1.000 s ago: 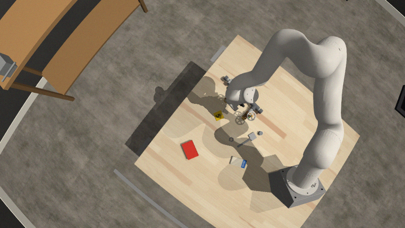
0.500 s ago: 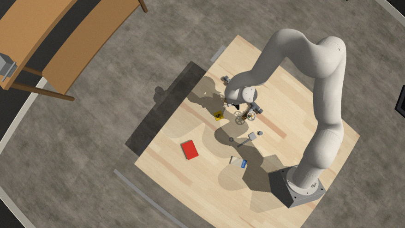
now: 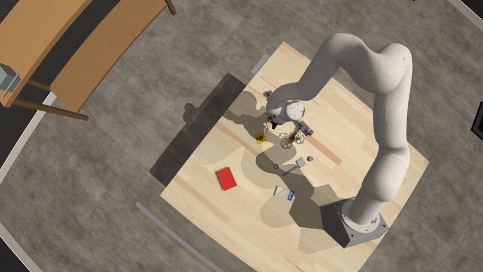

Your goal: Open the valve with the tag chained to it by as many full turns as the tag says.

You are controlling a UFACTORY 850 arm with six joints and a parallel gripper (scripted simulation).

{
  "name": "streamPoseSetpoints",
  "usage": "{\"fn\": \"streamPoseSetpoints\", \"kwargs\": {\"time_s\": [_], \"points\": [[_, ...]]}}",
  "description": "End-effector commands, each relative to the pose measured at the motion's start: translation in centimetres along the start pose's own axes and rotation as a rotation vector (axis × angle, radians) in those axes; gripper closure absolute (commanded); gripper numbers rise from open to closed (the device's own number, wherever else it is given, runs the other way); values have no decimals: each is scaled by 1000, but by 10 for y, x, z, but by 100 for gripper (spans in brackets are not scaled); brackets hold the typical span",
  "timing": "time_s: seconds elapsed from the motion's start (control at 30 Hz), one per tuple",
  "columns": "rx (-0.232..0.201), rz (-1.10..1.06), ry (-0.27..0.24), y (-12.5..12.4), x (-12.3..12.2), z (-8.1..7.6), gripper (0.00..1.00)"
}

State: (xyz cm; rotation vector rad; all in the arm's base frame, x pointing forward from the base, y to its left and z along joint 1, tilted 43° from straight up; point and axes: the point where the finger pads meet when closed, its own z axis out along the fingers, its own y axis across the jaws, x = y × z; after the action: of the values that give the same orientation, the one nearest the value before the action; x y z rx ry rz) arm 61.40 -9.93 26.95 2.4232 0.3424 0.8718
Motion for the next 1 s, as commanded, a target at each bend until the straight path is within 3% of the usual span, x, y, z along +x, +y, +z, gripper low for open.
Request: {"fn": "streamPoseSetpoints", "kwargs": {"time_s": [0.0, 0.37, 0.43, 0.47, 0.63, 0.97], "points": [[7, 278, 31, 0, 0, 0, 0], [19, 850, 0, 0, 0, 0, 0], [19, 850, 0, 0, 0, 0, 0], [22, 1001, -1, 0, 0, 0, 0], [24, 1215, -6, 0, 0, 0, 0], [50, 1638, 53, 0, 0, 0, 0]]}}
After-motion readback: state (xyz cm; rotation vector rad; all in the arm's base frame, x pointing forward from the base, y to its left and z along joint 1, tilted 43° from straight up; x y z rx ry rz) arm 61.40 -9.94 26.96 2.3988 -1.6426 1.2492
